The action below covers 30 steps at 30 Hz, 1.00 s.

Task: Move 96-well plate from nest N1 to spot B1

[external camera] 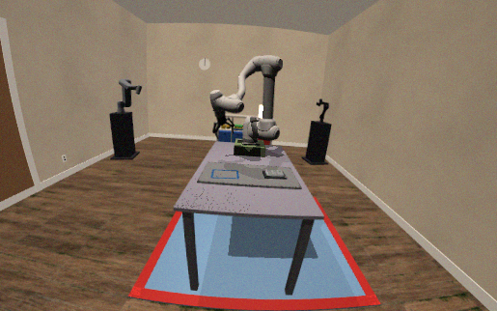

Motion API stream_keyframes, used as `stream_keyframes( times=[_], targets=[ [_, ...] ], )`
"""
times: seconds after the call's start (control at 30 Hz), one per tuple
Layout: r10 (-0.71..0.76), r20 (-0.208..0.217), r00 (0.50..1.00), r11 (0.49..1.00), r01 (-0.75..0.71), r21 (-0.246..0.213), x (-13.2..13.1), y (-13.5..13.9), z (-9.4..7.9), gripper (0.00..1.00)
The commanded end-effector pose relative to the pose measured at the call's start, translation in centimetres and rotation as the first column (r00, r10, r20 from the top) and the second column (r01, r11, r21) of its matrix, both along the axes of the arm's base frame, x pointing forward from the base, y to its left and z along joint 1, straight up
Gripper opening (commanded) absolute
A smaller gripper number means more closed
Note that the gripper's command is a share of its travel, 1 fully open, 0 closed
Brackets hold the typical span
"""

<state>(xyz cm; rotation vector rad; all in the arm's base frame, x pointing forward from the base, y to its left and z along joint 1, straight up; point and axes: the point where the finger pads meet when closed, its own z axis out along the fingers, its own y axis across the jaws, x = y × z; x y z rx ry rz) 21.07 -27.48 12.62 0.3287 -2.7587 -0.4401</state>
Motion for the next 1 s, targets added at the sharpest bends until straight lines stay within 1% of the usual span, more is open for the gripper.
stream_keyframes(
  times=[0.0,0.03,0.13,0.17,0.27,0.33,0.43,0.47,0.7,0.8,0.83,0.9,0.97],
  targets=[
    [0.012,0.005,1.000,1.000,-0.012,-0.002,1.6,0.0,-0.4,1.00],
    [0.012,0.005,1.000,1.000,-0.012,-0.002,2.1,0.0,-0.5,1.00],
    [0.104,0.040,0.994,0.995,-0.104,-0.014,3.5,0.2,-0.9,1.00],
    [0.119,0.046,0.992,0.993,-0.118,-0.017,4.0,0.2,-1.0,1.00],
    [0.119,0.046,0.992,0.993,-0.118,-0.017,5.5,0.4,-1.3,1.00],
    [0.119,0.046,0.992,0.993,-0.118,-0.017,5.5,0.4,-1.3,1.00],
    [0.211,0.080,0.974,0.977,-0.209,-0.031,6.9,0.7,-1.7,1.00],
    [0.225,0.085,0.971,0.974,-0.223,-0.034,7.4,0.8,-1.8,1.00],
    [0.225,0.085,0.971,0.974,-0.223,-0.034,10.7,1.6,-2.5,1.00],
    [0.315,0.118,0.942,0.949,-0.311,-0.050,12.0,2.1,-2.8,1.00],
    [0.328,0.123,0.936,0.944,-0.324,-0.053,12.5,2.3,-2.9,1.00],
    [0.328,0.123,0.936,0.944,-0.324,-0.053,12.5,2.3,-2.9,1.00],
    [0.328,0.123,0.936,0.944,-0.324,-0.053,13.4,2.6,-3.1,1.00]
  ],
)
